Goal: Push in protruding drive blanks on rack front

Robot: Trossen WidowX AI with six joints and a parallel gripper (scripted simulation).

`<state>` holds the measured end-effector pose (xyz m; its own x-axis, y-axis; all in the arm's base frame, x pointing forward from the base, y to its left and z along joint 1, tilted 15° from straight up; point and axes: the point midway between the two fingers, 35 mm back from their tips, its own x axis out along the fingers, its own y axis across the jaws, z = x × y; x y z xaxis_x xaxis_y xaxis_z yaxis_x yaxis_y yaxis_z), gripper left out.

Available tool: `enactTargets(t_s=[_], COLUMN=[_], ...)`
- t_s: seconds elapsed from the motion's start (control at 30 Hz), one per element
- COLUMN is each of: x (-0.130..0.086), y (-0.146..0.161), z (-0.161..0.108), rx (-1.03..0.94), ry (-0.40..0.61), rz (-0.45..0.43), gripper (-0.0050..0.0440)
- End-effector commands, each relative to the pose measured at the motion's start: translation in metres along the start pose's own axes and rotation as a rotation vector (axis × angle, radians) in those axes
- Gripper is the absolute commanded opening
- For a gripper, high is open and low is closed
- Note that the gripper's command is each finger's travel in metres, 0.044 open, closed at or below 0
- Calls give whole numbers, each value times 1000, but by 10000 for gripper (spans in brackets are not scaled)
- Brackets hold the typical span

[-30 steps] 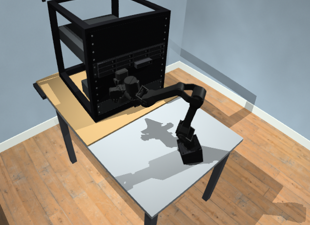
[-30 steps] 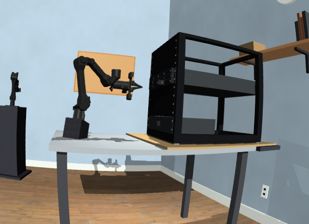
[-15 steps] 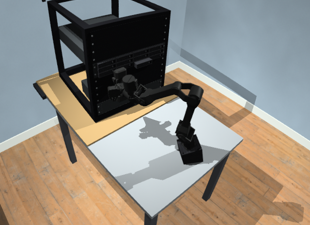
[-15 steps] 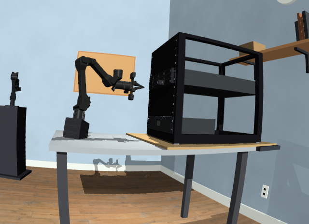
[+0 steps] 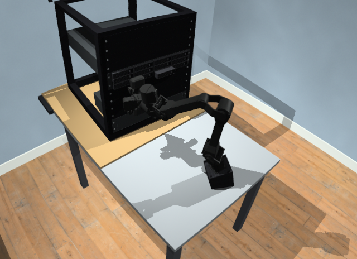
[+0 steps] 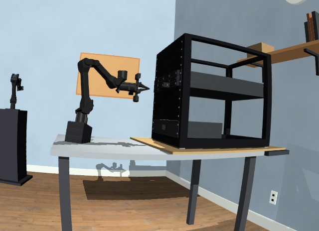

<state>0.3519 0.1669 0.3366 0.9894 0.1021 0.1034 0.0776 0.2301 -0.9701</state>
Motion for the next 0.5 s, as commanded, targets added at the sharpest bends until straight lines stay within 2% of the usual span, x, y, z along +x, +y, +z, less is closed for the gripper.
enactTargets(t_s=[0.0,0.47], x=[2,6], y=[-9,-9], z=[1,1], rx=[10,10], ry=[-2,-2], rz=[-14,-14], gripper=[-50,-50])
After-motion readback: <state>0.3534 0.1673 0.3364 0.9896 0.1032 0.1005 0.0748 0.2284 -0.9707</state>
